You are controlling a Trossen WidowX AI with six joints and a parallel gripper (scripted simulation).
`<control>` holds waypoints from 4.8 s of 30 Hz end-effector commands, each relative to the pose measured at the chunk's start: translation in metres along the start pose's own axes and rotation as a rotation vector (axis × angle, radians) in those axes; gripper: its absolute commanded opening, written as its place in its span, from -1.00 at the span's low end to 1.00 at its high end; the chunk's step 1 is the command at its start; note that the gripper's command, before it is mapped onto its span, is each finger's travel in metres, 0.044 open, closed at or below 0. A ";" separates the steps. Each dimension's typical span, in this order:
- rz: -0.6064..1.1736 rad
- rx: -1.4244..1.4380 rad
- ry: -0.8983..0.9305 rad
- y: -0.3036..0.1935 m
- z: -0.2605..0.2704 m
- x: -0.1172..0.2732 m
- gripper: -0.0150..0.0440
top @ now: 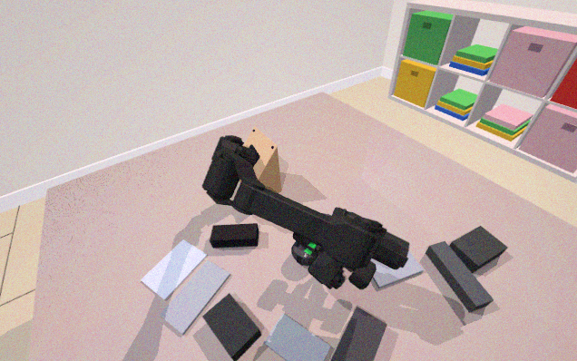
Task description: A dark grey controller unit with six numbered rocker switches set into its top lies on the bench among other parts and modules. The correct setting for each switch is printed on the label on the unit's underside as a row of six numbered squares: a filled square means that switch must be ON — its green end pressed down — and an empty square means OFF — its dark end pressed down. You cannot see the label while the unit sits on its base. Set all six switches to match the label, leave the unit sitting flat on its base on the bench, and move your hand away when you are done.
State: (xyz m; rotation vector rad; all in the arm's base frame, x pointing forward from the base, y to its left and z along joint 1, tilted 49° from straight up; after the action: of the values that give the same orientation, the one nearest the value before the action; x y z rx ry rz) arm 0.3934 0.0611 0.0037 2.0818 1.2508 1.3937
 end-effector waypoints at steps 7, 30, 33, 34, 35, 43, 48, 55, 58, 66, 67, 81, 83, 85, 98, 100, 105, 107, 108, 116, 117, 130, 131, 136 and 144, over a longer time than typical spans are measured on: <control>-0.009 0.008 -0.003 -0.001 0.003 -0.017 -0.49; -0.009 0.008 -0.003 -0.001 -0.004 -0.019 -0.49; -0.009 0.008 -0.003 -0.001 -0.005 -0.019 -0.49; -0.009 0.008 -0.003 -0.001 -0.005 -0.019 -0.49; -0.009 0.008 -0.003 -0.001 -0.006 -0.020 -0.49; -0.009 0.008 -0.004 -0.001 -0.009 -0.020 -0.49; -0.009 0.008 -0.004 -0.001 -0.010 -0.021 -0.49; -0.009 0.008 -0.004 -0.001 -0.017 -0.023 -0.49; -0.009 0.008 -0.004 -0.001 -0.021 -0.024 -0.49; -0.006 0.001 0.003 0.000 -0.014 0.006 -0.49; -0.006 0.004 0.001 -0.001 -0.013 0.017 -0.49; -0.008 0.008 -0.003 0.003 -0.026 0.030 -0.49; -0.008 0.008 -0.003 0.003 -0.025 0.030 -0.49; -0.008 0.008 -0.003 0.003 -0.025 0.030 -0.49; 0.027 -0.104 -0.001 0.006 -0.026 0.030 -0.49; 0.020 -0.097 0.001 0.007 -0.025 0.031 -0.49; 0.046 -0.097 0.041 0.010 -0.037 0.035 -0.14; 0.066 -0.096 0.074 0.012 -0.047 0.037 0.04; 0.076 -0.095 0.092 0.013 -0.052 0.038 0.13; 0.144 -0.085 0.240 0.014 -0.094 0.042 0.84; 0.151 -0.083 0.259 0.014 -0.099 0.042 0.93; 0.169 -0.078 0.309 0.013 -0.109 0.034 1.00; 0.169 -0.078 0.309 0.013 -0.108 0.032 1.00; 0.169 -0.078 0.309 0.013 -0.106 0.024 1.00; 0.169 -0.078 0.309 0.013 -0.102 0.012 1.00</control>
State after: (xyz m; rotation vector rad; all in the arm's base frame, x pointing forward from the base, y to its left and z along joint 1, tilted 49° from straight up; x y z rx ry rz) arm 0.3140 0.0495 0.0714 2.0072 1.1198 1.8743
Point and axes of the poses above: the point midway between the two fingers, 35 mm back from their tips, its own x axis back along the fingers, its own z axis across the jaws, y = z × x, the point moved 6 cm from there along x, back along the fingers, and after that the axes turned 3 degrees about x, right-handed, at the moved point
